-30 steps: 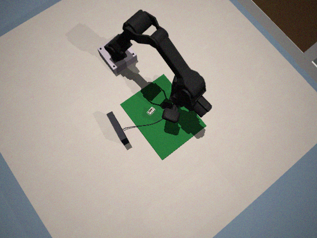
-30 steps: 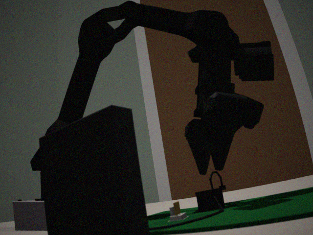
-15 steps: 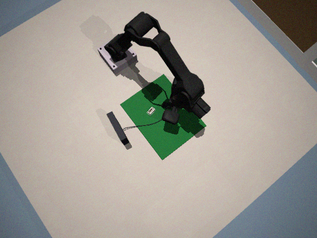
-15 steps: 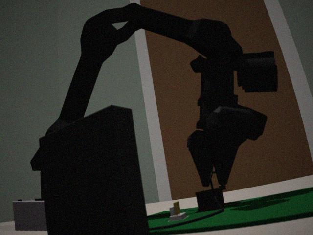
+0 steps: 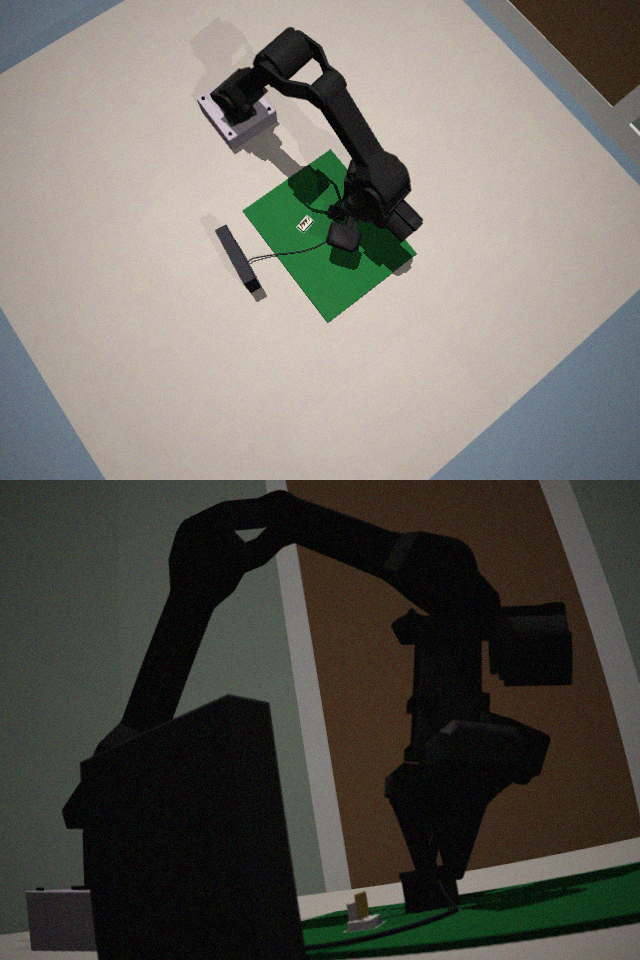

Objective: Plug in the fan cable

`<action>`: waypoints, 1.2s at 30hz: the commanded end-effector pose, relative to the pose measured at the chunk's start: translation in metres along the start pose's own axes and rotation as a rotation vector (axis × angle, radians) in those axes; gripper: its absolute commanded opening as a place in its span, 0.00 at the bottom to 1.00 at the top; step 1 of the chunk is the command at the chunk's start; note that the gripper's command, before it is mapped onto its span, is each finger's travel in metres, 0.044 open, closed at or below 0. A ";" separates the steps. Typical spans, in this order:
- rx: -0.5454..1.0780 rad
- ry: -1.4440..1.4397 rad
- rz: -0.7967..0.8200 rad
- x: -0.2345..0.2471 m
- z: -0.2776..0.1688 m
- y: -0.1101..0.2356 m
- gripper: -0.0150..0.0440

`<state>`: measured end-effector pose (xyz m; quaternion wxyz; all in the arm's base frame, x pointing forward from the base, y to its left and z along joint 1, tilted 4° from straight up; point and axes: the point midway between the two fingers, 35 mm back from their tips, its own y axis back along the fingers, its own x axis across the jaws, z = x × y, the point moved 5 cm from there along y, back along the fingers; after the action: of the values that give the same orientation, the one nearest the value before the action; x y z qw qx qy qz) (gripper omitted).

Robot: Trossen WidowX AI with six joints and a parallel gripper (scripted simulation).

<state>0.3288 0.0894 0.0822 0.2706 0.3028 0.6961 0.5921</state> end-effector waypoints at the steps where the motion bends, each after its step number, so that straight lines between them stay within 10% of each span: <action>1: -0.001 0.000 0.000 0.000 0.000 0.001 0.73; 6: -0.001 0.000 0.000 0.000 0.000 0.001 0.51; 23: -0.001 0.000 0.000 0.000 0.000 0.003 0.25; 36: -0.001 -0.003 -0.002 -0.002 -0.007 0.043 0.25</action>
<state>0.3291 0.0891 0.1121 0.2682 0.3055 0.6979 0.5897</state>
